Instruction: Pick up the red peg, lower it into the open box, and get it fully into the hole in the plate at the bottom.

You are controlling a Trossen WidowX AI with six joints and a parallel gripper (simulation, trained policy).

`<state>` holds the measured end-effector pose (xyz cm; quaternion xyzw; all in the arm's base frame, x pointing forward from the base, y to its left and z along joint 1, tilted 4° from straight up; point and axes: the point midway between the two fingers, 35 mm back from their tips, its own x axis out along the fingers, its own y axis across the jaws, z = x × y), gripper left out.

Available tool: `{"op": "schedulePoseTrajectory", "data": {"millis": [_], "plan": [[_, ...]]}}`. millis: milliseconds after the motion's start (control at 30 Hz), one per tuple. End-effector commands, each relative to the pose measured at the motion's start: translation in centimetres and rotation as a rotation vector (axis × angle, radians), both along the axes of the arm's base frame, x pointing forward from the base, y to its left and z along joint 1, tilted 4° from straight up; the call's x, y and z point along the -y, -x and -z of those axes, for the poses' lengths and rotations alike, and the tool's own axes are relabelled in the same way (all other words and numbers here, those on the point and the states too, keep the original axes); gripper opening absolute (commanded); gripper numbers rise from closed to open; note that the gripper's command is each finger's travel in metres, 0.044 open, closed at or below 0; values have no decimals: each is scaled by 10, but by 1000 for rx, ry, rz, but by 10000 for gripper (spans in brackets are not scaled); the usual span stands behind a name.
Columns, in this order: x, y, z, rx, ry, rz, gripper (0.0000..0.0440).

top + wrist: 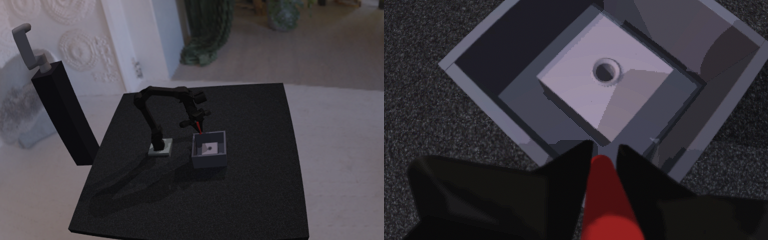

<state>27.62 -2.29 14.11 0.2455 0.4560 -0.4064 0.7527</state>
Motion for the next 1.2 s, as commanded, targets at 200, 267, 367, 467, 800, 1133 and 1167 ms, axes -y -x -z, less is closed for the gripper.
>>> {"op": "schedulePoseTrajectory", "data": {"millis": [200,267,367,467,800,1133,1167], "plan": [[33,-22,11,-14,14,7,0],[39,-26,14,-21,11,0,1],[48,-33,19,-32,6,-14,1],[56,-38,25,-44,0,-32,0],[69,-49,53,-100,-39,-120,15],[79,-61,66,-140,-80,-180,185],[79,-63,65,-140,-86,-182,211]]}}
